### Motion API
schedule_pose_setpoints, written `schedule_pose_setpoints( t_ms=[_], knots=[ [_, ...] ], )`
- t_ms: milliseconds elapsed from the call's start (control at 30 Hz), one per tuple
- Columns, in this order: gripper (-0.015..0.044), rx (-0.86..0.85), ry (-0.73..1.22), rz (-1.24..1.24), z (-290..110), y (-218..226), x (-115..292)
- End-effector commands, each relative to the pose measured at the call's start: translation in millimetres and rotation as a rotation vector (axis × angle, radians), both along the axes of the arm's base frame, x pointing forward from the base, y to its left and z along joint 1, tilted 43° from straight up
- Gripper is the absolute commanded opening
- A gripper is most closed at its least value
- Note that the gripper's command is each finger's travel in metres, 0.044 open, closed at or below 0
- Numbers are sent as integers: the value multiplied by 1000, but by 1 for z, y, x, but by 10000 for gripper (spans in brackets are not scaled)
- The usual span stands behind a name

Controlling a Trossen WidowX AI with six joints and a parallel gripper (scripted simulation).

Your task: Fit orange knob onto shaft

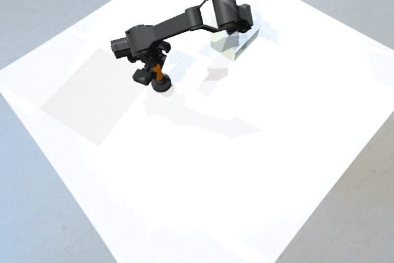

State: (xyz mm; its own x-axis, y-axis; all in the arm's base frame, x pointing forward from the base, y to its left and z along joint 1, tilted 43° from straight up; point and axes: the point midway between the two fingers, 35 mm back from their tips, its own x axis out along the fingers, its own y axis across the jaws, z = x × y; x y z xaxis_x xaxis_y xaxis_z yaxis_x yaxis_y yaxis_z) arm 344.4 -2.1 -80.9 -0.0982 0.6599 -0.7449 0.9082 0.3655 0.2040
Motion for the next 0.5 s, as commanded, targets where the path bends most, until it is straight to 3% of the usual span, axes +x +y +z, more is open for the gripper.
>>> schedule_pose_setpoints(
  t_ms=[0,467],
  knots=[
    [0,4,-7,-1,0,0,0],
    [0,4,-6,-1,-1,2,-4]
  ],
)
